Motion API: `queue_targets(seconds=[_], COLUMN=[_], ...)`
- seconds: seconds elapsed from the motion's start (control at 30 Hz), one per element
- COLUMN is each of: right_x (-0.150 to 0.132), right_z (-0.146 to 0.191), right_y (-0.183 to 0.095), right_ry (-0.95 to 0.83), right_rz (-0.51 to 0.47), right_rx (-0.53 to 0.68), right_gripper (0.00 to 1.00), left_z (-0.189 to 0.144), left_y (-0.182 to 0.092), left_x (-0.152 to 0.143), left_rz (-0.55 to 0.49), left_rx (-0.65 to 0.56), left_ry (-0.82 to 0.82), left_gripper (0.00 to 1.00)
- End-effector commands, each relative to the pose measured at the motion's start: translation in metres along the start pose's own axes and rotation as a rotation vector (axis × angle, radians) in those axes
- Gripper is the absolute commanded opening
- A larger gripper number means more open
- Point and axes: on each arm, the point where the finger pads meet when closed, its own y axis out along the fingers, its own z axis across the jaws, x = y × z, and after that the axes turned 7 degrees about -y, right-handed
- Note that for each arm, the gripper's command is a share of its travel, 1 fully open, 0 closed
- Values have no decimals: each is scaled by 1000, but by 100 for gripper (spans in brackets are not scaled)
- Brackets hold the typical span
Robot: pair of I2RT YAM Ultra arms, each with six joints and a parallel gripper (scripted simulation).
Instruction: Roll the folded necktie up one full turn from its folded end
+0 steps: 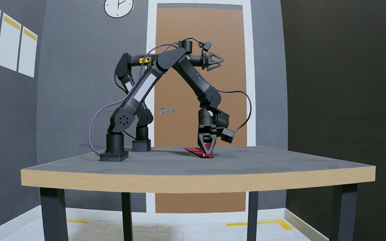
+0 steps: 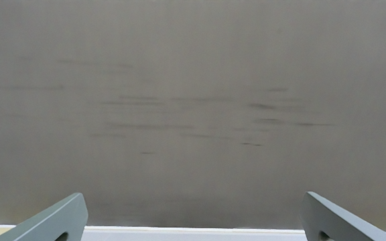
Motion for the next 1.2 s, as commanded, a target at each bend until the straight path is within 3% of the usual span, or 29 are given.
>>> queue_targets(seconds=[0.0,0.67,1.17], right_x=[6,6,6], right_z=[0,0,-2], right_y=[-5,-5,-8], right_ry=[18,22,22], right_rz=[-9,-5,-5], right_rx=[4,5,5], right_gripper=[11,11,22], left_z=[-4,-4,-4], left_y=[-2,-2,-2], left_x=[20,20,20], left_rz=[-44,-44,-44], left_rx=[-17,-17,-17], left_ry=[-12,-12,-12], left_gripper=[100,100,100])
